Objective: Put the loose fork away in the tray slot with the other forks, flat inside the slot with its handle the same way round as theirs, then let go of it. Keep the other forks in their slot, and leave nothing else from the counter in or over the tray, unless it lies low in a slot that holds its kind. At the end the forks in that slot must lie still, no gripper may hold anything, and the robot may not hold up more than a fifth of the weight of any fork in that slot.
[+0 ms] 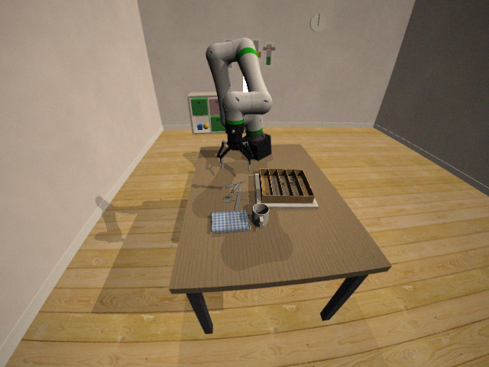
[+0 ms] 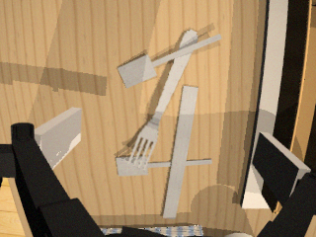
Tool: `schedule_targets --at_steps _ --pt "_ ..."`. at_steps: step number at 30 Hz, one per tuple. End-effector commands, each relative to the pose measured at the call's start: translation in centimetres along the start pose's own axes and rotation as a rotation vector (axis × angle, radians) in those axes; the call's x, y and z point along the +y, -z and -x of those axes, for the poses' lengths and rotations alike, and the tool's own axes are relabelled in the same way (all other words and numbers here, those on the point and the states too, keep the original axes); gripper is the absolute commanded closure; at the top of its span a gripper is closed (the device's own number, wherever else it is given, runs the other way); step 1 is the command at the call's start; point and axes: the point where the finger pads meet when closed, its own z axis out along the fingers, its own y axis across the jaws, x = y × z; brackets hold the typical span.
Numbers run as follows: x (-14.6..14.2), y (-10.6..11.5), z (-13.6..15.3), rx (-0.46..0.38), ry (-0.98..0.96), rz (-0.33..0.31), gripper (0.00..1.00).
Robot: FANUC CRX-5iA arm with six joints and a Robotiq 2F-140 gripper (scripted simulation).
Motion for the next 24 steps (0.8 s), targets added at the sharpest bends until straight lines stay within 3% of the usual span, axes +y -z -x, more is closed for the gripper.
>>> schedule_targets --at_steps 1,12,24 --pt "0.0 0.0 0.0 0.0 0.0 0.0 0.0" --pt "0.0 -0.2 0.1 0.0 0.113 0.0 0.0" --pt "-0.3 -1.5 0.4 0.0 0.757 -0.011 0.0"
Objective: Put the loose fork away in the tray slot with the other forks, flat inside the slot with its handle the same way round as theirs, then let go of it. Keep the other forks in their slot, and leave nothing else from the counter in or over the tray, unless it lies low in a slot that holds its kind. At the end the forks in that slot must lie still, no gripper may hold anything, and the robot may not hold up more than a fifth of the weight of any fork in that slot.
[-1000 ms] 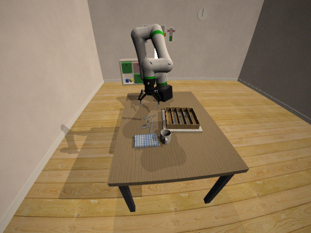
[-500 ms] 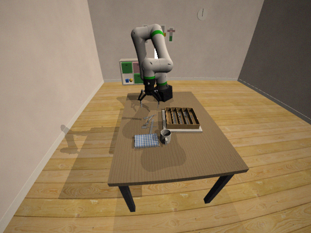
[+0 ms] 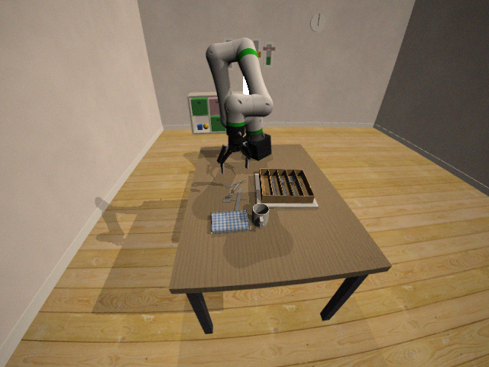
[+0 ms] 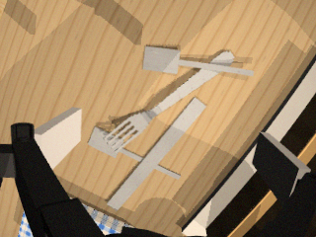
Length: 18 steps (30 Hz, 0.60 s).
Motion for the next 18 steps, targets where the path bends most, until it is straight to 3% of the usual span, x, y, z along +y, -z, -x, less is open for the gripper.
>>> schedule_targets --at_steps 1,4,5,18 --pt "-0.2 -0.7 0.1 -0.009 0.279 0.013 0.0" --pt "-0.2 -0.9 0.1 -0.008 0.329 0.01 0.0" --pt "-0.3 -1.0 0.1 -0.008 0.476 0.007 0.0" --pt "-0.7 -3.1 0.2 0.01 1.116 -0.033 0.0"
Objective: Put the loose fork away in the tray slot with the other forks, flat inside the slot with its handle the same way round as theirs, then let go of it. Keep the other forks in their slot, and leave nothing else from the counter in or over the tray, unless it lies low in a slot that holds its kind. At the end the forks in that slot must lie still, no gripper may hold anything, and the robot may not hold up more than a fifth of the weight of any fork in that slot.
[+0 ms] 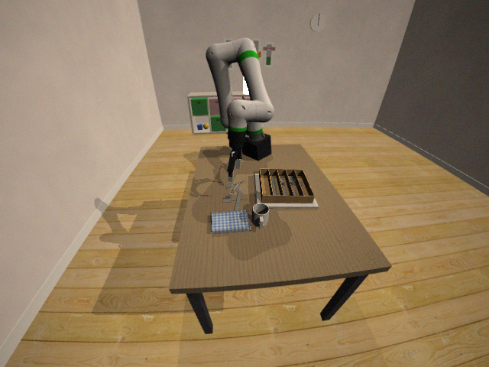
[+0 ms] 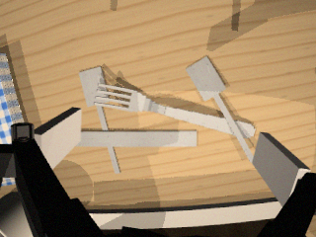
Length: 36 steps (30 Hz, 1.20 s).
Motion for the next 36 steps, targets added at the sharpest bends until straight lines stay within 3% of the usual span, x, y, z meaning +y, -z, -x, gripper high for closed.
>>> schedule_targets --at_steps 1,3,4,17,18,20,21,26,36 --pt "-0.14 -0.69 -0.09 -0.021 0.278 0.0 0.0" --pt "-0.14 -0.69 -0.09 -0.021 0.278 0.0 0.0" --pt "-0.15 -0.79 -0.1 -0.018 0.425 -0.005 0.0" --pt "-0.21 -1.29 -0.15 -0.015 1.056 -0.021 0.0" --pt "-0.21 -1.29 -0.15 -0.018 1.104 -0.021 0.83" --pt "-0.21 -1.29 -0.15 -0.018 1.104 -0.021 0.83" --pt "-0.21 -1.29 -0.15 -0.032 1.242 -0.02 0.83" --pt "-0.21 -1.29 -0.15 -0.084 1.449 -0.016 0.83" --pt "-0.21 -1.29 -0.15 -0.086 1.454 -0.015 0.83"
